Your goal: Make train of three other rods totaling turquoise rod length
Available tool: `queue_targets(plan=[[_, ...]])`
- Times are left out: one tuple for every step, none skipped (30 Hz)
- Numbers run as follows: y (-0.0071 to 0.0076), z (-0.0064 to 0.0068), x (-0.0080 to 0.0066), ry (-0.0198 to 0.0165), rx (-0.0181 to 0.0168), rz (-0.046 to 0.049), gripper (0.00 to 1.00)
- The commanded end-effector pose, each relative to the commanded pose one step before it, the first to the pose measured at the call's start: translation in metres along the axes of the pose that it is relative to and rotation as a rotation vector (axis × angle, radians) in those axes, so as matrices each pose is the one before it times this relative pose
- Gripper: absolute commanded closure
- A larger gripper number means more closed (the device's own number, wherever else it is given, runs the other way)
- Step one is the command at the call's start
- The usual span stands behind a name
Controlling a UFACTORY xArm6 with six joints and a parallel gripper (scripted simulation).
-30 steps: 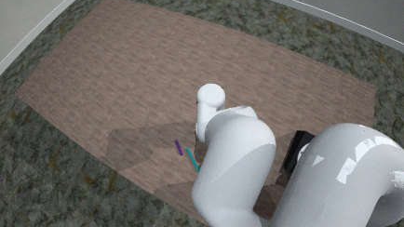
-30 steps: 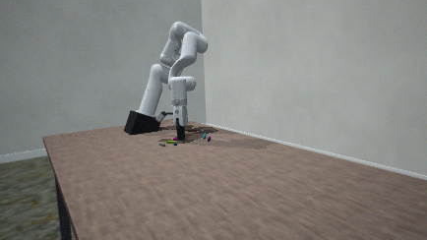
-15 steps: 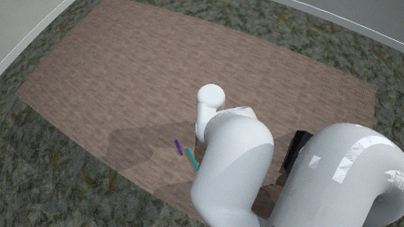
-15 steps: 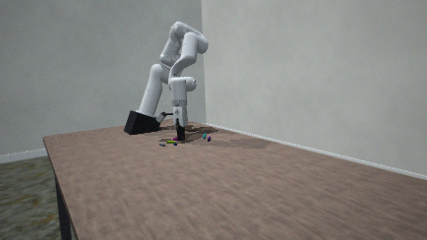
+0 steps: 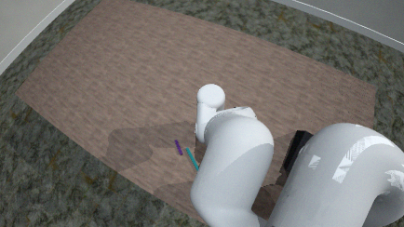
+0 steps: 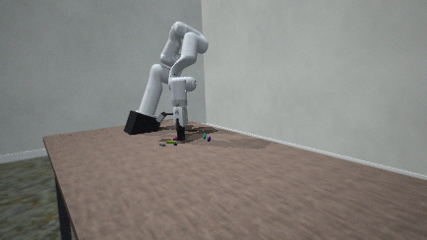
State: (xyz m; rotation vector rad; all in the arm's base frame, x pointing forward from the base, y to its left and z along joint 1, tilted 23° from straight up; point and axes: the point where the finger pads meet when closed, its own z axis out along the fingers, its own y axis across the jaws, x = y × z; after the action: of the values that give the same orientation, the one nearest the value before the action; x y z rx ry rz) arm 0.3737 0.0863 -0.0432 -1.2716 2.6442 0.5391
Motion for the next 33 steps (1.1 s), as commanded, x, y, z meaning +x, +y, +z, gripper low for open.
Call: queue_targets(plan=[[-0.00091, -0.00087, -0.00089, -0.00183, 0.00242, -0.00047, 0.96], [0.00000, 0.00000, 0.00000, 0.00000, 0.00000, 0.00000, 0.96], [0.00000, 0.00000, 0.00000, 0.00000, 0.00000, 0.00000, 0.96], [0.00000, 0.00000, 0.00000, 0.00000, 0.00000, 0.00000, 0.96], [0.00000, 0.00000, 0.00000, 0.00000, 0.00000, 0.00000, 0.96], [0.00000, 0.00000, 0.00000, 0.00000, 0.00000, 0.00000, 0.96], [0.00000, 0.00000, 0.00000, 0.00000, 0.00000, 0.00000, 0.96], [0.00000, 0.00000, 0.00000, 0.00000, 0.00000, 0.00000, 0.96], [0.00000, 0.00000, 0.00000, 0.00000, 0.00000, 0.00000, 0.96], [0.00000, 0.00000, 0.00000, 0.00000, 0.00000, 0.00000, 0.96], [0.00000, 0.00000, 0.00000, 0.00000, 0.00000, 0.00000, 0.96], [0.00000, 0.00000, 0.00000, 0.00000, 0.00000, 0.00000, 0.96], [0.00000, 0.00000, 0.00000, 0.00000, 0.00000, 0.00000, 0.92], [0.00000, 0.00000, 0.00000, 0.00000, 0.00000, 0.00000, 0.92], [0.00000, 0.00000, 0.00000, 0.00000, 0.00000, 0.00000, 0.92], [0.00000, 0.00000, 0.00000, 0.00000, 0.00000, 0.00000, 0.88], [0.00000, 0.00000, 0.00000, 0.00000, 0.00000, 0.00000, 0.88], [0.00000, 0.00000, 0.00000, 0.00000, 0.00000, 0.00000, 0.88], [0.00000, 0.00000, 0.00000, 0.00000, 0.00000, 0.00000, 0.84], [0.00000, 0.00000, 0.00000, 0.00000, 0.00000, 0.00000, 0.84], [0.00000, 0.00000, 0.00000, 0.00000, 0.00000, 0.00000, 0.84], [0.00000, 0.00000, 0.00000, 0.00000, 0.00000, 0.00000, 0.80], [0.00000, 0.00000, 0.00000, 0.00000, 0.00000, 0.00000, 0.80], [0.00000, 0.00000, 0.00000, 0.00000, 0.00000, 0.00000, 0.80], [0.00000, 0.00000, 0.00000, 0.00000, 0.00000, 0.00000, 0.76], [0.00000, 0.00000, 0.00000, 0.00000, 0.00000, 0.00000, 0.76], [0.00000, 0.00000, 0.00000, 0.00000, 0.00000, 0.00000, 0.76], [0.00000, 0.00000, 0.00000, 0.00000, 0.00000, 0.00000, 0.76], [0.00000, 0.00000, 0.00000, 0.00000, 0.00000, 0.00000, 0.76], [0.00000, 0.00000, 0.00000, 0.00000, 0.00000, 0.00000, 0.76], [0.00000, 0.00000, 0.00000, 0.00000, 0.00000, 0.00000, 0.76], [0.00000, 0.00000, 0.00000, 0.00000, 0.00000, 0.00000, 0.76], [0.00000, 0.00000, 0.00000, 0.00000, 0.00000, 0.00000, 0.76]])
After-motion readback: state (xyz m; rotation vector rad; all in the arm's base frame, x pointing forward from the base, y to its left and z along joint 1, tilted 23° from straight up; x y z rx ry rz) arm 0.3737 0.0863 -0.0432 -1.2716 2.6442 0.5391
